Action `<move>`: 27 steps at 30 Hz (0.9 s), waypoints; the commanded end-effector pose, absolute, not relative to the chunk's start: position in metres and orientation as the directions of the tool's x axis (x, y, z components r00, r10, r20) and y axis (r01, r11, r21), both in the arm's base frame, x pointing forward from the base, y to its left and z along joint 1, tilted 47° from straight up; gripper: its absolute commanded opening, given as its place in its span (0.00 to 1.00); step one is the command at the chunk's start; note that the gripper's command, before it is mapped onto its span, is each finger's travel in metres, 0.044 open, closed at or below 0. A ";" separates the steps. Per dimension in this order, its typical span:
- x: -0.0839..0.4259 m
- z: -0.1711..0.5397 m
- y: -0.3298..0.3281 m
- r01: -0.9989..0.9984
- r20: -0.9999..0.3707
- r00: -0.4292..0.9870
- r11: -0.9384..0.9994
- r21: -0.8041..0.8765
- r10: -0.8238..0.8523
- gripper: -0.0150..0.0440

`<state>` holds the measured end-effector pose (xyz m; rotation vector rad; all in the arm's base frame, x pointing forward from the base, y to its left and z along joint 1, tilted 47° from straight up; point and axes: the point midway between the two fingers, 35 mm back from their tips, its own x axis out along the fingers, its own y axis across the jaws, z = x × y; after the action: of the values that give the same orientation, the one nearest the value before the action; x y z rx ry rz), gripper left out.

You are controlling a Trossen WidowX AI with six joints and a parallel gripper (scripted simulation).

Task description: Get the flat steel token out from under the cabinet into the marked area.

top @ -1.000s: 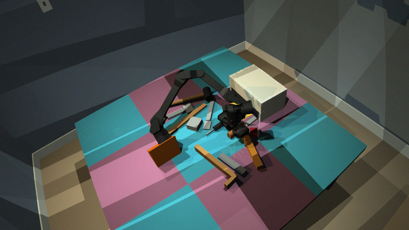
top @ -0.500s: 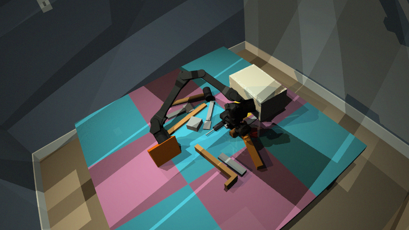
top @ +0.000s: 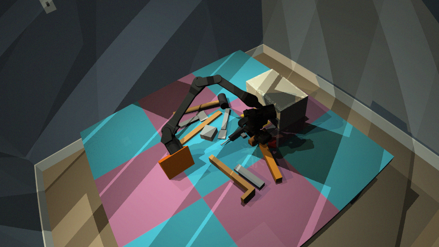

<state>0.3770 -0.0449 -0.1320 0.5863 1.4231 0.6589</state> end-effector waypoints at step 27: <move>0.394 -0.121 -0.034 -0.062 -0.693 0.035 0.694 0.717 0.720 0.25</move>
<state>0.3925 -0.0399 -0.1260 0.5882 1.4285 0.6467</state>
